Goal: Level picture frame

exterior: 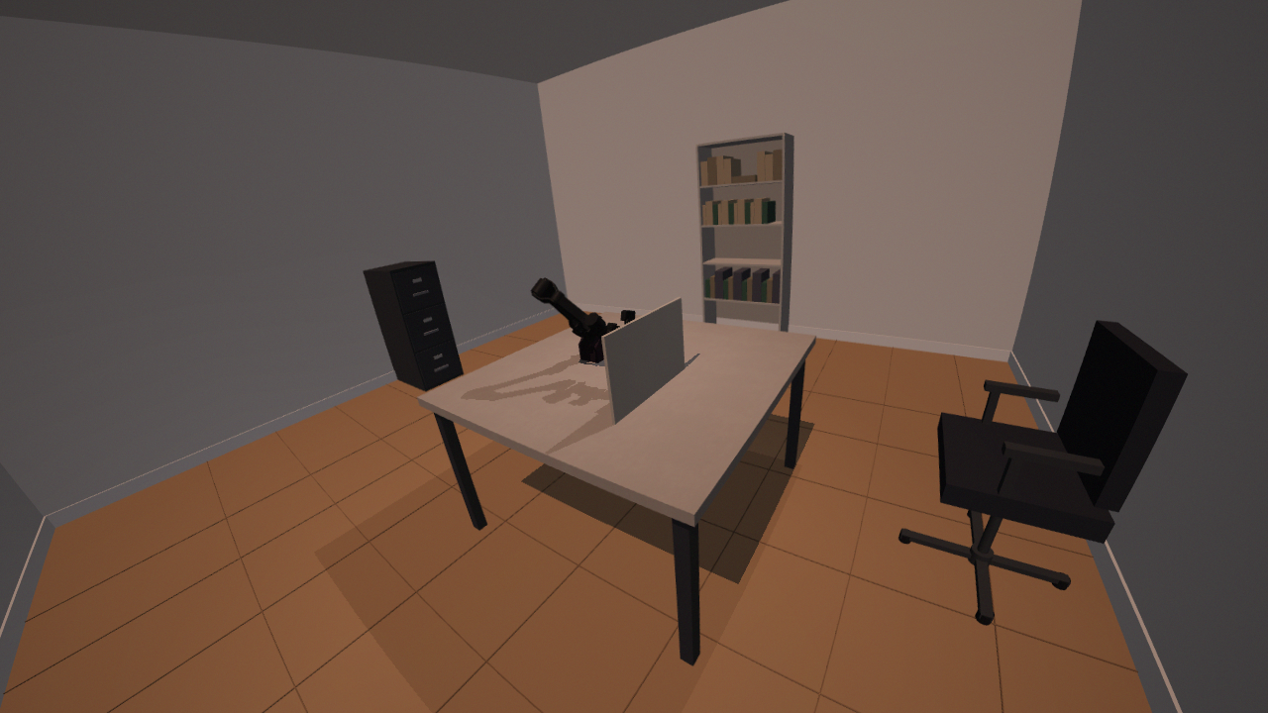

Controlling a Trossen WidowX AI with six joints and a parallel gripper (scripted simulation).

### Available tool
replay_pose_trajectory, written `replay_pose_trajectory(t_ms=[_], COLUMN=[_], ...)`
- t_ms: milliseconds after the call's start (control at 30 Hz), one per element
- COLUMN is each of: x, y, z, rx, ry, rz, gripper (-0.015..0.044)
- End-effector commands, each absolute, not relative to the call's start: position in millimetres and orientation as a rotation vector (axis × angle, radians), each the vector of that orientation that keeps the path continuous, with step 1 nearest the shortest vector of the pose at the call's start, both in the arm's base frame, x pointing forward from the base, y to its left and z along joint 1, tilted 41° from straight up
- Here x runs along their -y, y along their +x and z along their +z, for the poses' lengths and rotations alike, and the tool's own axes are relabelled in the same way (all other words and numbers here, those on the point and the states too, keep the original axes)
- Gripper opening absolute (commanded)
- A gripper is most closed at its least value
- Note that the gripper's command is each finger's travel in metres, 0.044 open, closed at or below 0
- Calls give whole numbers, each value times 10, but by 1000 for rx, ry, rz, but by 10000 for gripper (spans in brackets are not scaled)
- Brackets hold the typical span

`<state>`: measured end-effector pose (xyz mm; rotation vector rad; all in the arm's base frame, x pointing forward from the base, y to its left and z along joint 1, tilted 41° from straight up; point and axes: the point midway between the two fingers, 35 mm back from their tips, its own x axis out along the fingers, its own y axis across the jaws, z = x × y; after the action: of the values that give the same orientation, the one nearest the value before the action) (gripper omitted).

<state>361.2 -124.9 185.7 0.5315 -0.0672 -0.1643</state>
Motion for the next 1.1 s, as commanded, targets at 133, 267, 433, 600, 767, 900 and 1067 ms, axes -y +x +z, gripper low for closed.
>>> replay_pose_trajectory(t_ms=[133,267,433,600,767,900,1067], x=[1255,1255,1260,1260,1260,1260,1260], y=[3613,3613,3614,3614,3614,3614,3614], z=[1863,1863,1866,1866,1866,1866,1866], rx=[71,71,71,71,71,71,71], ry=[533,533,533,533,533,533,533], rz=[-168,-168,-168,-168,-168,-168,-168], gripper=[260,260,260,208,96,69,0])
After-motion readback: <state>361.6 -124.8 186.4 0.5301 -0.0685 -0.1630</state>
